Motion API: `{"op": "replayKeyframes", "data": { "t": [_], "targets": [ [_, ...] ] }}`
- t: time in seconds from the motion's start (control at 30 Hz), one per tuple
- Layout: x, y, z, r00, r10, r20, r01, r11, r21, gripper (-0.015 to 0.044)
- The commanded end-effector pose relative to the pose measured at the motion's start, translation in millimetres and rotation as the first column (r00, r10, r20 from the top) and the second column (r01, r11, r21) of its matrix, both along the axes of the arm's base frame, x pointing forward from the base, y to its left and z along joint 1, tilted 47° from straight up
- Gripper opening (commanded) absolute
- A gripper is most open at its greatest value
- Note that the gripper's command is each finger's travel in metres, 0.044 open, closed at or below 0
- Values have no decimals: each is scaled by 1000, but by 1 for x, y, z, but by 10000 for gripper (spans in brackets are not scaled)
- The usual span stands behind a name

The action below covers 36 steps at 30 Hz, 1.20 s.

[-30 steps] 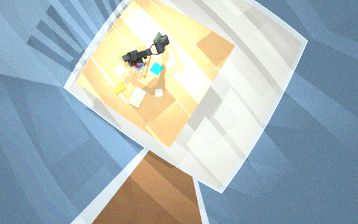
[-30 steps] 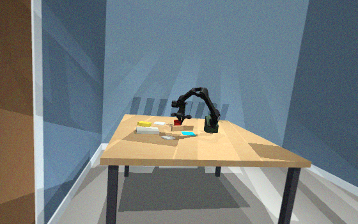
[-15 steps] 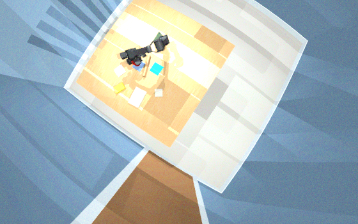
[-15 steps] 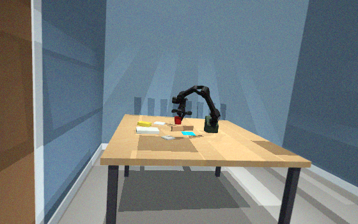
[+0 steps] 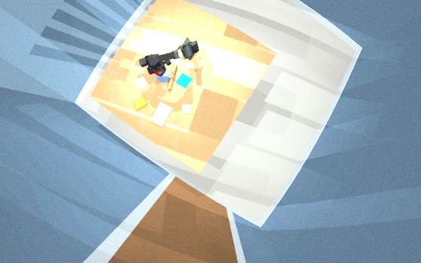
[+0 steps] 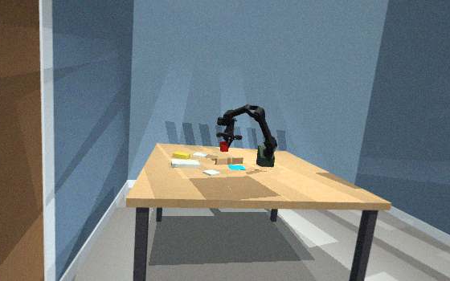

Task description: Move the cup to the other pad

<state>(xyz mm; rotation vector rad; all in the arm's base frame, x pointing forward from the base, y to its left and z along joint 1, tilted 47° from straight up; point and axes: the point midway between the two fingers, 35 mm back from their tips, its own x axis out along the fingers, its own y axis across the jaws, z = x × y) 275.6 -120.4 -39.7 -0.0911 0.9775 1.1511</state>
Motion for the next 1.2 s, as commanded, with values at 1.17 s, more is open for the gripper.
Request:
{"op": "replayKeyframes", "data": {
  "t": [1.17],
  "targets": [
    [-8,28,31,1000,3,2,-3,1000,-1,0]
  ]
}}
